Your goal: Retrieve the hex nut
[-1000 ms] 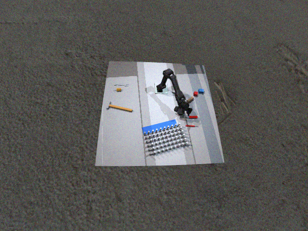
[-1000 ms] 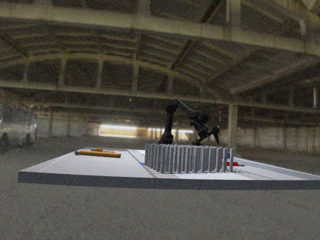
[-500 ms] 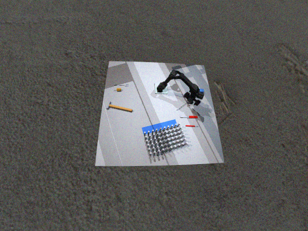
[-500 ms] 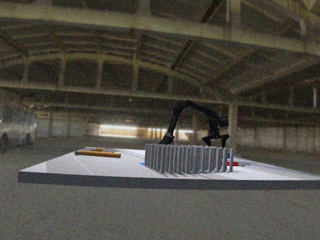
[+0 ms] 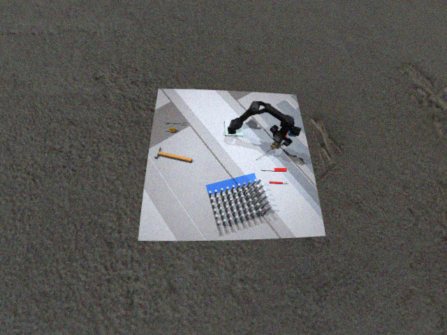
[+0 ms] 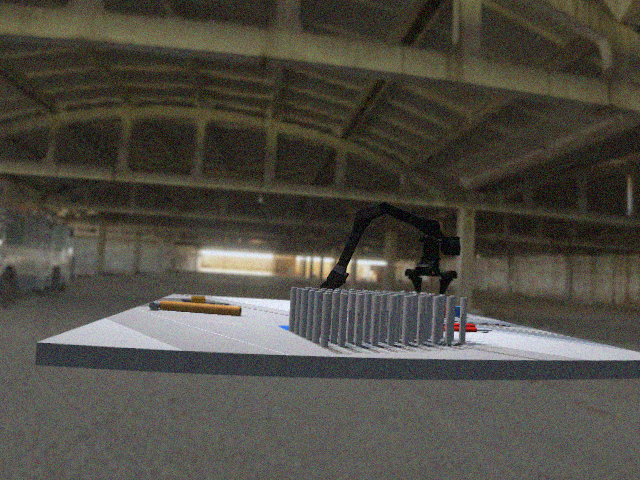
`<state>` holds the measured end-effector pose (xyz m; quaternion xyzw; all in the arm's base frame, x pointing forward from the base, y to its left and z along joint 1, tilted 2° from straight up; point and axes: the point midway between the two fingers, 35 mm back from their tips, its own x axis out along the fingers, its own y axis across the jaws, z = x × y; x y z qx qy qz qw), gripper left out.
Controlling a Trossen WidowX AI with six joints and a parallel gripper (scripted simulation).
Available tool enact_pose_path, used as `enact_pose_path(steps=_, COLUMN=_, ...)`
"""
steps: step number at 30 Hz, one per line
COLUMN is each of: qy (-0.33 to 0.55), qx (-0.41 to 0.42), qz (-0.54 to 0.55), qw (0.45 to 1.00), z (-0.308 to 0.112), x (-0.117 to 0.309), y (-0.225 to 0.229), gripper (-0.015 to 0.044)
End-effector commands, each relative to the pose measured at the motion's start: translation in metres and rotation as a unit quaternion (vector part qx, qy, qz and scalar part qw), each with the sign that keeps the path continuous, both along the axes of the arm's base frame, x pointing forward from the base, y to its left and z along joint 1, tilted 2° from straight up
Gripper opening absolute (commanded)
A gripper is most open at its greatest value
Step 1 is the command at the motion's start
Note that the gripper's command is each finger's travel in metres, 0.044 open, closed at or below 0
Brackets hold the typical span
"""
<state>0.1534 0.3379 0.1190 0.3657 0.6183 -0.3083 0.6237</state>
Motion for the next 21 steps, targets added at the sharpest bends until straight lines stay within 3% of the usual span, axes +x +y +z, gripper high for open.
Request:
enact_pose_path(steps=1, qy=0.001, qx=-0.007, qz=-0.003, qw=1.0, z=-0.0026, x=0.0007, y=0.0052, gripper=0.044)
enact_pose_path(steps=9, qy=0.001, qx=-0.007, qz=-0.003, qw=1.0, z=-0.0026, x=0.0007, y=0.0052, gripper=0.044)
enact_pose_path(steps=15, qy=0.001, qx=-0.007, qz=-0.003, qw=1.0, z=-0.0026, x=0.0007, y=0.0052, gripper=0.0282)
enact_pose_path(steps=21, qy=0.001, qx=-0.007, qz=-0.003, qw=1.0, z=-0.0026, x=0.0007, y=0.0052, gripper=0.028)
